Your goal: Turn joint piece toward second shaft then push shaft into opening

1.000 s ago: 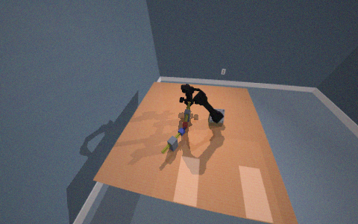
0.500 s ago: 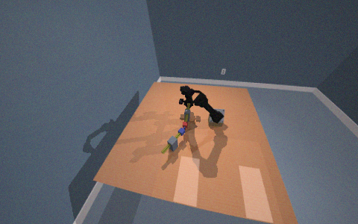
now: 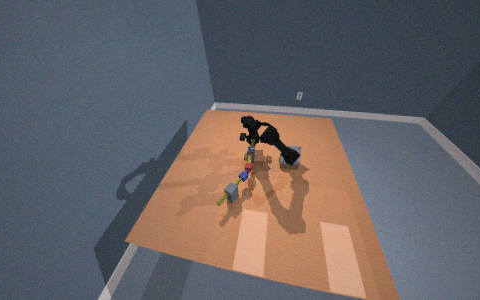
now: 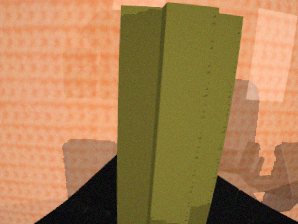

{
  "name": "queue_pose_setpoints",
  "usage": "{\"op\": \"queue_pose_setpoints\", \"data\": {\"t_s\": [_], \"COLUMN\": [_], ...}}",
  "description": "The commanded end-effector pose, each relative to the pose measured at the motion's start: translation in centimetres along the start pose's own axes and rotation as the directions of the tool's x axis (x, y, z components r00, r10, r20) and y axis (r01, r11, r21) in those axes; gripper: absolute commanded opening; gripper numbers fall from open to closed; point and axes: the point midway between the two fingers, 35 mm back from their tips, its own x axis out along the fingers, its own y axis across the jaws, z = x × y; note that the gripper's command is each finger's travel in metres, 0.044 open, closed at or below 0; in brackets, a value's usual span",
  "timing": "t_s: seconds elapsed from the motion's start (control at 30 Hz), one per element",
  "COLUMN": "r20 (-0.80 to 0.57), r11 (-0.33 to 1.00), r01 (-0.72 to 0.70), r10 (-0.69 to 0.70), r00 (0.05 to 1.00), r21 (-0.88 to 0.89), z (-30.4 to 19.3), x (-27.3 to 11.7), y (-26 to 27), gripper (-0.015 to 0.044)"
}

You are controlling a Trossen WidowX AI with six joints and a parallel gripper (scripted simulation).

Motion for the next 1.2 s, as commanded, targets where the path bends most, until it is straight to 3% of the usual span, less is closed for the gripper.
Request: {"op": "queue_pose_setpoints", "data": {"t_s": [0.0,0.1,0.2,0.37,0.83,1.17], "r20": [0.0,0.0,0.0,0.0,0.0,0.0], "r11": [1.0,1.0,1.0,1.0,1.0,1.0], "r01": [0.002,0.002,0.002,0.002,0.002,0.002], "r10": [-0.002,-0.002,-0.002,-0.002,-0.002,-0.002], "r00": [1.0,1.0,1.0,1.0,1.0,1.0], "r21": [0.0,0.0,0.0,0.0,0.0,0.0], "z": [0.0,0.0,0.0,0.0,0.0,0.0], "x": [0.0,0.0,0.0,0.0,0.0,0.0], "y": [0.0,0.0,0.0,0.0,0.0,0.0], "gripper": [0.0,0.0,0.0067,0.0067,0.0434,0.044]}}
